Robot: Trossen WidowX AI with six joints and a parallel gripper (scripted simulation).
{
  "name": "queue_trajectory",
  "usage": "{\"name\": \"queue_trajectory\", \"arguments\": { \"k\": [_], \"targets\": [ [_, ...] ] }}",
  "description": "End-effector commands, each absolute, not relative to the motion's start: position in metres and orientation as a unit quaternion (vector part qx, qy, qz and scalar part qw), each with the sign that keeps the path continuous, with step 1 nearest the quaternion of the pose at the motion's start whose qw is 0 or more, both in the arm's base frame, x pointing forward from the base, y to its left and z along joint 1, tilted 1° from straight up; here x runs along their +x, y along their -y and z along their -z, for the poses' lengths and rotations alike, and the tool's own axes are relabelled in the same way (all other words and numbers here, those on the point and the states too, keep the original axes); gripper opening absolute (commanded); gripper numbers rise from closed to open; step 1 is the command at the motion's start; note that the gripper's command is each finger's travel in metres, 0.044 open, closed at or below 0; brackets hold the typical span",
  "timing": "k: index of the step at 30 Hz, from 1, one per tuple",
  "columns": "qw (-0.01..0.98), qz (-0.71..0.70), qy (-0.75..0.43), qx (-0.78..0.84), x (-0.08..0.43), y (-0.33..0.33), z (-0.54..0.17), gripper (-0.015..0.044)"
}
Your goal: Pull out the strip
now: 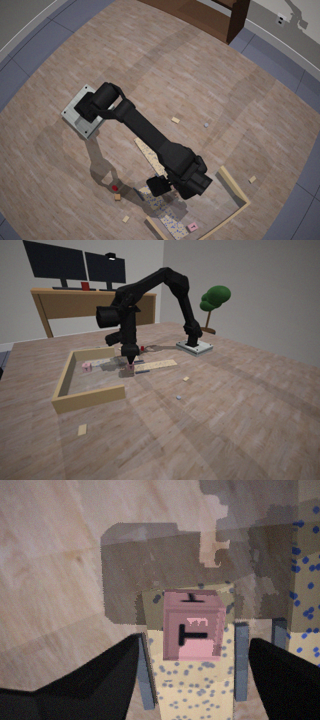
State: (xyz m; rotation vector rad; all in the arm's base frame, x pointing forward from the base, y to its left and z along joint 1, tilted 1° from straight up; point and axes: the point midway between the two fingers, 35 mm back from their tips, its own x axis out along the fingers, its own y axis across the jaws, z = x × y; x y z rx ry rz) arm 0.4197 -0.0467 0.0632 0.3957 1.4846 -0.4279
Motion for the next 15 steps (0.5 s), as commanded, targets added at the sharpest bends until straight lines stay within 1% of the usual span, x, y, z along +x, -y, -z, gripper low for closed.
{"name": "queue_trajectory", "arguments": {
  "k": [1, 15],
  "targets": [
    [0.699, 0.190, -0.666, 0.177, 0.420, 0.047, -0.056, 0.0250],
    [0.699, 0.190, -0.666, 0.177, 0.421, 0.048, -0.033, 0.0250]
  ]
}}
